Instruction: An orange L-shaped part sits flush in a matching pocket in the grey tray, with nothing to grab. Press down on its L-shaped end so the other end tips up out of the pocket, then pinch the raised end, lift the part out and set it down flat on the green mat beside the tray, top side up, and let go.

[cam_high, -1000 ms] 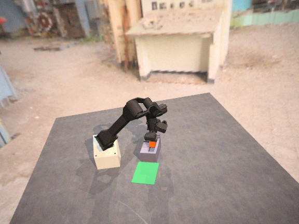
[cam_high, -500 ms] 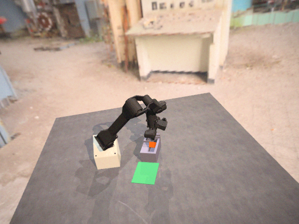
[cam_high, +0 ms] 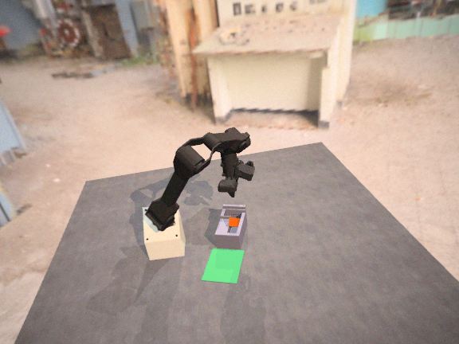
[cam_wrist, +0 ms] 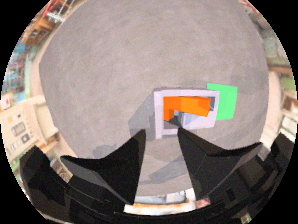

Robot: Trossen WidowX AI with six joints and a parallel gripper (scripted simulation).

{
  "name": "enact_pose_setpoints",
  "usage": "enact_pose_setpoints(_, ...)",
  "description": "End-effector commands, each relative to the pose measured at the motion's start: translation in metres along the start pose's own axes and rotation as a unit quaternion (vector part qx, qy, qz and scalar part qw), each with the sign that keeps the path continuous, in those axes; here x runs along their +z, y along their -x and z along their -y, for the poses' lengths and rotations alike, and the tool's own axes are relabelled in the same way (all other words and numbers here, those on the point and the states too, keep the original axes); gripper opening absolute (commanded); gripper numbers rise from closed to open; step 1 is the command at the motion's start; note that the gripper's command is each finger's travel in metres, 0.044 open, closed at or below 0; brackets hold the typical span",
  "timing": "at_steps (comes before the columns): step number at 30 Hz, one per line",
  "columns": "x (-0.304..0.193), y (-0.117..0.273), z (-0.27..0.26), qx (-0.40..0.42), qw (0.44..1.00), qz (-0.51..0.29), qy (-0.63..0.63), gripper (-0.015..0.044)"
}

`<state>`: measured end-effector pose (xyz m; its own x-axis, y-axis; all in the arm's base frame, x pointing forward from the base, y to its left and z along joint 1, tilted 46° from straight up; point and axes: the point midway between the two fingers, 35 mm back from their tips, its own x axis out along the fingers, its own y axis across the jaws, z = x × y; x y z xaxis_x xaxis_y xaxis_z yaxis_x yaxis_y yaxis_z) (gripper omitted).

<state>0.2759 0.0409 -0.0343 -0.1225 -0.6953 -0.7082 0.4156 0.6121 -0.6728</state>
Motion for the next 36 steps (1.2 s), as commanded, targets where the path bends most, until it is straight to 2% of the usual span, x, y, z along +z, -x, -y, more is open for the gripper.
enact_pose_setpoints(1, 0.0, 0.0, -0.001, 0.001, 1.0, 0.001, 0.0, 0.018)
enact_pose_setpoints(23, 0.0, 0.0, -0.001, 0.001, 1.0, 0.001, 0.0, 0.018)
enact_pose_setpoints(24, 0.001, 0.0, 0.0, 0.001, 1.0, 0.001, 0.008, 0.0206)
enact_pose_setpoints(27, 0.002, 0.001, 0.007, 0.001, 0.997, 0.001, 0.073, 0.028)
enact_pose_setpoints(31, 0.005, 0.002, 0.023, -0.001, 0.972, -0.001, 0.235, 0.028)
enact_pose_setpoints(36, 0.008, 0.002, 0.044, -0.001, 0.897, -0.004, 0.442, 0.028)
